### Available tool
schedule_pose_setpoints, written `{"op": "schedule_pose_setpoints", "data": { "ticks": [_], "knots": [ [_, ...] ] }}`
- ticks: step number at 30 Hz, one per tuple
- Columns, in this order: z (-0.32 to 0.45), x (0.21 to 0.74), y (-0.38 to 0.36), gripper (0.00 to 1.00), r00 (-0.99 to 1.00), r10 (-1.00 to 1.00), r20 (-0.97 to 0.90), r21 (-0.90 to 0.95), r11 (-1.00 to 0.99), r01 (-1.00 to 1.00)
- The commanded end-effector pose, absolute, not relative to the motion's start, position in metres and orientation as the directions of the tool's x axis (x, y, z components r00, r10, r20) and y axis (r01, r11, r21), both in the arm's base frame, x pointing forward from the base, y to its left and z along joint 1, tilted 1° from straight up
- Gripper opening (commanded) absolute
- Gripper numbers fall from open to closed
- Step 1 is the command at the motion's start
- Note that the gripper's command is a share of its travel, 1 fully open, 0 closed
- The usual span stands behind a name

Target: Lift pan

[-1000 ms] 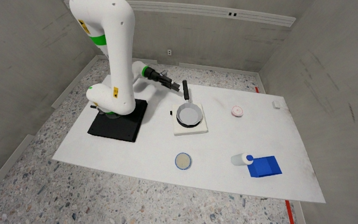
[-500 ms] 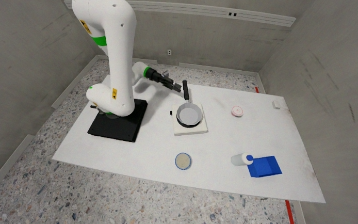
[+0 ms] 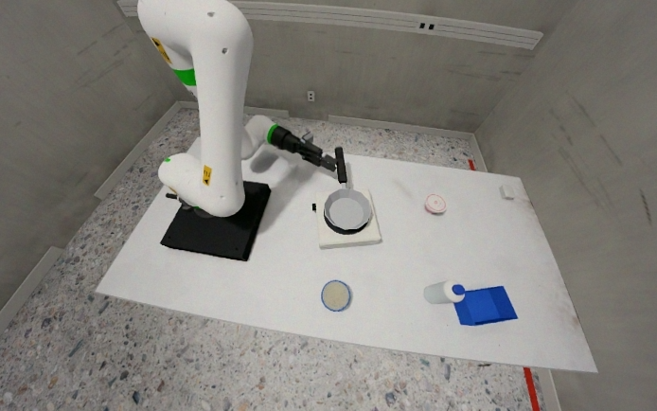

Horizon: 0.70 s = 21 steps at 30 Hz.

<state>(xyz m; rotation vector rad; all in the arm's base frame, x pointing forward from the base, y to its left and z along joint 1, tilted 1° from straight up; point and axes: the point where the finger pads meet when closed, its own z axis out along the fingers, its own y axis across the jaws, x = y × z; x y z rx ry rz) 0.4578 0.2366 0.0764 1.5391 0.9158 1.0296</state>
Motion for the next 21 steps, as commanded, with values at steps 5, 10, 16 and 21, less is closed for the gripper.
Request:
{"op": "schedule_pose_setpoints", "data": {
  "ticks": [5, 10, 16, 21],
  "knots": [
    [0.076, 0.467, 0.234, 0.41, 0.343, 0.926, 0.159, 0.981, -0.186, 0.048],
    [0.075, 0.474, 0.231, 0.41, 0.343, 0.926, 0.159, 0.981, -0.186, 0.048],
    [0.074, 0.483, 0.228, 0.41, 0.343, 0.926, 0.159, 0.981, -0.186, 0.048],
    [0.074, 0.487, 0.227, 0.41, 0.343, 0.926, 0.159, 0.981, -0.186, 0.048]
  ]
}}
